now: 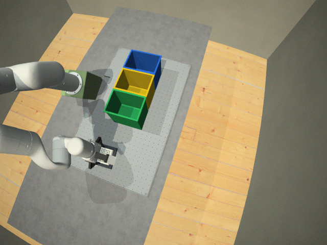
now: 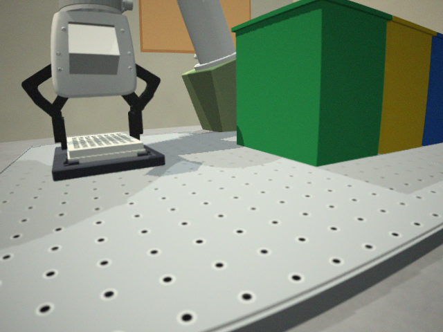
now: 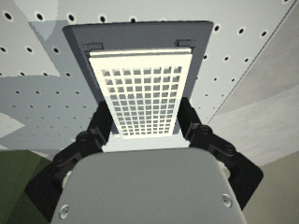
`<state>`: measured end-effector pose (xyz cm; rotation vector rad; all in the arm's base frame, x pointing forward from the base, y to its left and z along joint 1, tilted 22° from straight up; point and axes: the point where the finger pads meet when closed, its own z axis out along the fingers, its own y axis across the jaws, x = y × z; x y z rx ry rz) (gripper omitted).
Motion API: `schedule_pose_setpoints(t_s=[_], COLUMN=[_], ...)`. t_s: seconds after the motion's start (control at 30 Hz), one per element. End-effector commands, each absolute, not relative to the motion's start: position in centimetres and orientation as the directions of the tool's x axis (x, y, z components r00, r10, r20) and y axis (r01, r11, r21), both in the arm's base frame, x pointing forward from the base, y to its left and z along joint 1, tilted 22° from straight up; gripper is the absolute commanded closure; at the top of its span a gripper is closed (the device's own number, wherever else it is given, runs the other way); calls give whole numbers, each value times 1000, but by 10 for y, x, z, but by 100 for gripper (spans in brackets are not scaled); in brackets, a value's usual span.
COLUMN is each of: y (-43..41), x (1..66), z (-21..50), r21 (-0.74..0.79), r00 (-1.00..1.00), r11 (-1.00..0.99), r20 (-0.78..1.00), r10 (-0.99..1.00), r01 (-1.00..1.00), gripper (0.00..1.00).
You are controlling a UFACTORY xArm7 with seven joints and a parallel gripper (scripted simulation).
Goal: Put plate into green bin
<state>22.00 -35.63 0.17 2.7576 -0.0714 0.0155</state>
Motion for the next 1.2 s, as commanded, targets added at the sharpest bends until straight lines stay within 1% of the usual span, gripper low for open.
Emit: schedule_pose_setpoints(t_s=[0.0,0.3,0.33,1.17], y=[-357,-357,-356,-356], x=[221,221,221,221], z=[3,3,3,3], r21=[375,375,375,375], r00=[999,999,999,999], r11=[-926,-926,-926,-926], r20=[22,22,22,22], r10=[-47,-47,-47,-47], r01=[-51,-52,-52,-52], gripper=[0,0,100,100])
